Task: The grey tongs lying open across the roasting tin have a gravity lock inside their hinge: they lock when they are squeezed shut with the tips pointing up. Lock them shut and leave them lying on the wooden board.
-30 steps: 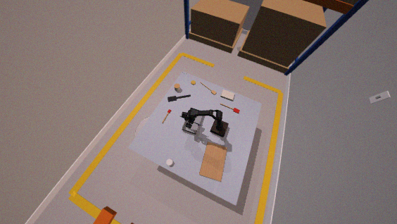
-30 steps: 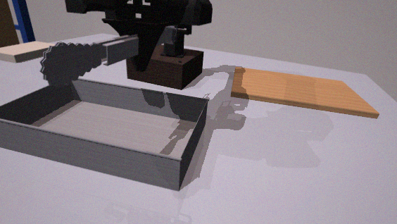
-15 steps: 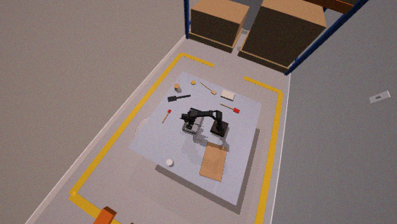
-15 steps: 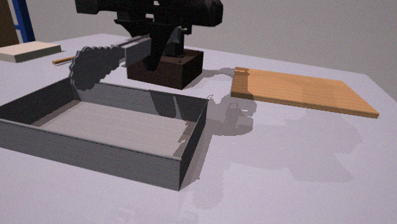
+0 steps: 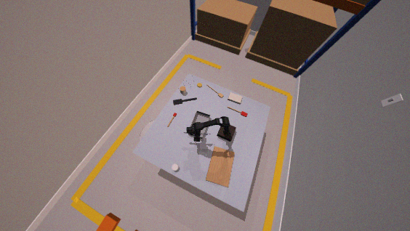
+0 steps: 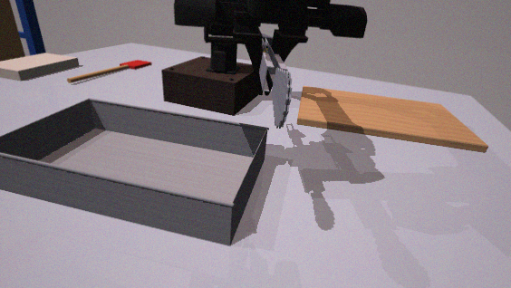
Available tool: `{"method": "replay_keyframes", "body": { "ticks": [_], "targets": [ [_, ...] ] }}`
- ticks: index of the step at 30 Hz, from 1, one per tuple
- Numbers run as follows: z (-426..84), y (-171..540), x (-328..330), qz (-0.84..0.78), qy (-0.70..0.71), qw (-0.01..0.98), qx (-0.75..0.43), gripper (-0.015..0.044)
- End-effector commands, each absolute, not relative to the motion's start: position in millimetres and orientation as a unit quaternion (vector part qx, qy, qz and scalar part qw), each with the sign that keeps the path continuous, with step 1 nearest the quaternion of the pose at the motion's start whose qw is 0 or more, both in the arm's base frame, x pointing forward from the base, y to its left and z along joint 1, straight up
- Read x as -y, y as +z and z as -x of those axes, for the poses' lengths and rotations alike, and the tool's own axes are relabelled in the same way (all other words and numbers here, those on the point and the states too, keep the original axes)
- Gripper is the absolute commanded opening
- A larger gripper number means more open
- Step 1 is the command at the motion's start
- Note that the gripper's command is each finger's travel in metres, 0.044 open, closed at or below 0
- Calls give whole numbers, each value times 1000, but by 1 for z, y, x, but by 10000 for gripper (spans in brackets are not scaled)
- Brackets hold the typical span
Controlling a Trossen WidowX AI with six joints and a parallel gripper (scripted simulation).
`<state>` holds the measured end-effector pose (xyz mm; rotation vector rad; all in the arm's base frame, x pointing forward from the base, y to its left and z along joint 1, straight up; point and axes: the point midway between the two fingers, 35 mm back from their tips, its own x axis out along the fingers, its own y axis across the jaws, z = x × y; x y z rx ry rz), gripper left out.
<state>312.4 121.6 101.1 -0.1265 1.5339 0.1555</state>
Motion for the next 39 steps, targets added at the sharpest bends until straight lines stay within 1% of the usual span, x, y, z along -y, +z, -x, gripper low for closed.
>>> {"method": "replay_keyframes", "body": {
  "ticks": [1, 12, 23, 33, 39],
  "targets": [
    [-303, 102, -148, 92, 106, 712, -688, -150],
    [-275, 103, -203, 175, 187, 696, -671, -150],
    [-237, 105, -254, 254, 265, 671, -644, -150],
    [-226, 105, -264, 273, 283, 664, -637, -150],
    [-201, 105, -287, 311, 322, 646, -619, -150]
  ]
}}
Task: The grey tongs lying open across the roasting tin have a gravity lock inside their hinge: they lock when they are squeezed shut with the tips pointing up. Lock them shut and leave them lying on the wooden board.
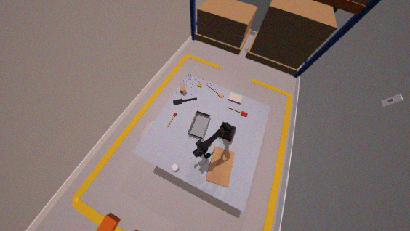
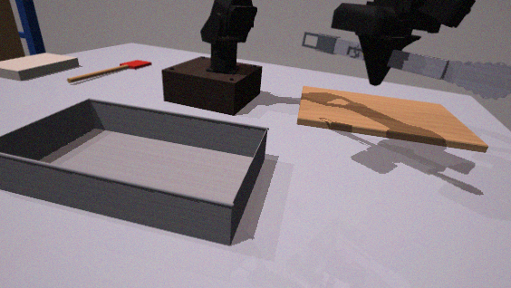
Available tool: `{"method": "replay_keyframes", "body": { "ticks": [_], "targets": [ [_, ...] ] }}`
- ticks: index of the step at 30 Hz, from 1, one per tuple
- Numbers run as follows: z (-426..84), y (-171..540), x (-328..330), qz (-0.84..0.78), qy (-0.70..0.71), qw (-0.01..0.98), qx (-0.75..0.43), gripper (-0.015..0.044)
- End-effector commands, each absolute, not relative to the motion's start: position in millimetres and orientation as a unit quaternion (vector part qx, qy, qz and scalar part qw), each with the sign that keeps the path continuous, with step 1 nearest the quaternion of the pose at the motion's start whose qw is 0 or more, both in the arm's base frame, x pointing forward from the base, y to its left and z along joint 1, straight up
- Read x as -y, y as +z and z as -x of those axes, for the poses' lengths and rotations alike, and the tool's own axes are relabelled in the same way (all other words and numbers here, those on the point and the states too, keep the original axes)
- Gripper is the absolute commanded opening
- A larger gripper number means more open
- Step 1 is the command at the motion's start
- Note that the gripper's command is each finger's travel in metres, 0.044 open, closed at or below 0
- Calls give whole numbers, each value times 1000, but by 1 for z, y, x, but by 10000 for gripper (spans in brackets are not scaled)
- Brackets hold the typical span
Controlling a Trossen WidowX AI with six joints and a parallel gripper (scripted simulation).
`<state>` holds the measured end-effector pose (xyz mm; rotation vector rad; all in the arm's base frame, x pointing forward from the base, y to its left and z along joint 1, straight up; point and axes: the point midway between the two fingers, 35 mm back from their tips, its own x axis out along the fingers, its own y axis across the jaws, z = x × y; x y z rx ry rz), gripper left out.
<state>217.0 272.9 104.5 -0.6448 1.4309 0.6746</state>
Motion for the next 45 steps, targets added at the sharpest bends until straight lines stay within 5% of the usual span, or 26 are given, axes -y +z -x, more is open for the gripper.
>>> {"method": "replay_keyframes", "body": {
  "ticks": [1, 38, 45],
  "targets": [
    [-197, 105, -290, 317, 327, 644, -615, -150],
    [10, 105, -365, 534, 548, 467, -443, -150],
    [14, 105, -365, 537, 551, 463, -440, -150]
  ]
}}
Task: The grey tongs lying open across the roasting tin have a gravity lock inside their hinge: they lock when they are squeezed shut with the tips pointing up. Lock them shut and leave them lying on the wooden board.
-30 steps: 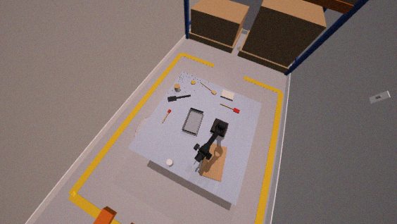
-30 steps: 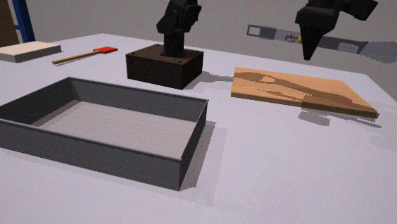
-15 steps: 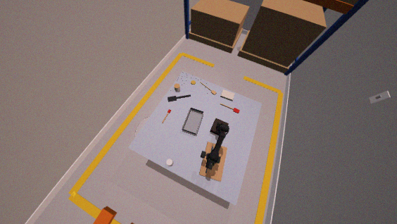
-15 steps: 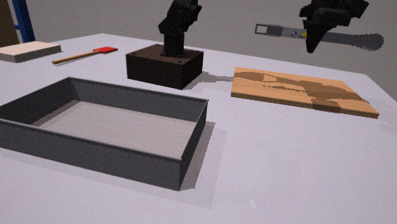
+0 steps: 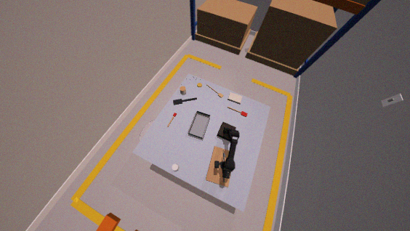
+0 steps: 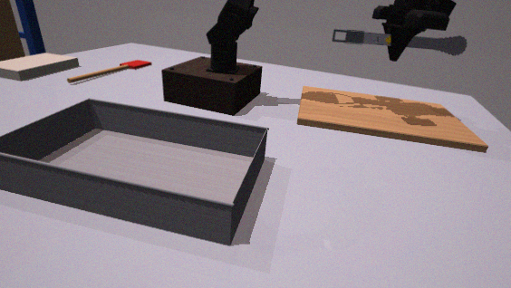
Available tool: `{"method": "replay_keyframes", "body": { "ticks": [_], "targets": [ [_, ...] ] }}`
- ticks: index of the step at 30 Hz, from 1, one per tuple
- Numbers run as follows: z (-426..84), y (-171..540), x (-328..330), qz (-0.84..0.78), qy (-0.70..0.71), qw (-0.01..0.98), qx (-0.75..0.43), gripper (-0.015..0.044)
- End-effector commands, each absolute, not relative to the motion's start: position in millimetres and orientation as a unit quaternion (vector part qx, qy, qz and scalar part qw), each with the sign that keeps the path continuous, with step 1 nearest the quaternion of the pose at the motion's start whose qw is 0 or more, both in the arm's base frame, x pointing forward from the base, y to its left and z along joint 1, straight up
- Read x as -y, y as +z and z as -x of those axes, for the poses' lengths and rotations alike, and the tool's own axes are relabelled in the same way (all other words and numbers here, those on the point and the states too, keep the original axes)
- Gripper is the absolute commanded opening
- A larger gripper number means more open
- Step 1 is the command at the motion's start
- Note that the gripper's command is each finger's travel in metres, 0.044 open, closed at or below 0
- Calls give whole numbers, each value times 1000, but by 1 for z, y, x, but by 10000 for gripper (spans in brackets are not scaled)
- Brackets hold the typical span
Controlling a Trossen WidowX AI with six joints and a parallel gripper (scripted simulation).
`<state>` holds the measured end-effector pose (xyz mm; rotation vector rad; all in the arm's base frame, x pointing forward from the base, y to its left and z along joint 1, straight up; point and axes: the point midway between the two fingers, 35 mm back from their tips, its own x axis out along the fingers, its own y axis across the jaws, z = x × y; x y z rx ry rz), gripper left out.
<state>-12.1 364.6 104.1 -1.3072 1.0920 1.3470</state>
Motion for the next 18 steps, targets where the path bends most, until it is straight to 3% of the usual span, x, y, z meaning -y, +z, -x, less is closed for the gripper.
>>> {"method": "replay_keyframes", "body": {
  "ticks": [1, 18],
  "targets": [
    [14, 105, -365, 536, 552, 464, -439, -150],
    [13, 100, -370, 457, 611, 516, -389, -150]
  ]
}}
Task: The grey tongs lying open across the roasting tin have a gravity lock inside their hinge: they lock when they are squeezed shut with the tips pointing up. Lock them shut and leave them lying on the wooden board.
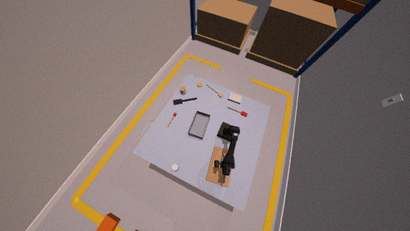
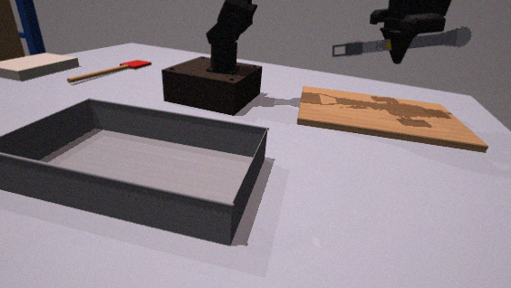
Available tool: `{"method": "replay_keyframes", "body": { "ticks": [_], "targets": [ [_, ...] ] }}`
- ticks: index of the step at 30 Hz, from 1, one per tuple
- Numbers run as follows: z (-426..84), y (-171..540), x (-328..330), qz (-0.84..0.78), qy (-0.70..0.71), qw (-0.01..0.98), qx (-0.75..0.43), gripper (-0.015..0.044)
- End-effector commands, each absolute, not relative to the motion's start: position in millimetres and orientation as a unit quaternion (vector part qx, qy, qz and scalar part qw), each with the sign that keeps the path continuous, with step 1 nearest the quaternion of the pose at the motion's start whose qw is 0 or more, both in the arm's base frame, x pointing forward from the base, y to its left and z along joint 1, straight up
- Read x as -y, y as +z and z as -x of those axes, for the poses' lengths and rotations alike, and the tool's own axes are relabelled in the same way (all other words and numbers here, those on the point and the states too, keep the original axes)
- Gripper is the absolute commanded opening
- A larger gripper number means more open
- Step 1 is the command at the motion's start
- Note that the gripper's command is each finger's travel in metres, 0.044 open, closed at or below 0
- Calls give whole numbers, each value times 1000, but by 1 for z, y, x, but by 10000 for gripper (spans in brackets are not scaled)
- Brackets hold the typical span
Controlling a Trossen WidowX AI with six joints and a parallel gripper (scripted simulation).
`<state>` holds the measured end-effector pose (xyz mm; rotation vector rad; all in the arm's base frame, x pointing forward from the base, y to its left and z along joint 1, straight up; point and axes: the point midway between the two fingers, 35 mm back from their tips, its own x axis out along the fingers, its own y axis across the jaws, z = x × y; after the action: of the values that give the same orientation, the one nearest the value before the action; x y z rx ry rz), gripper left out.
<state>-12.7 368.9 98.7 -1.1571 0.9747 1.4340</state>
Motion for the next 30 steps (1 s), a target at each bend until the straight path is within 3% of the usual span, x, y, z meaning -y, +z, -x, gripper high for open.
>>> {"method": "replay_keyframes", "body": {
  "ticks": [1, 30],
  "targets": [
    [12, 100, -370, 452, 615, 519, -385, -150],
    [9, 106, -357, 300, 704, 590, -257, -150]
  ]
}}
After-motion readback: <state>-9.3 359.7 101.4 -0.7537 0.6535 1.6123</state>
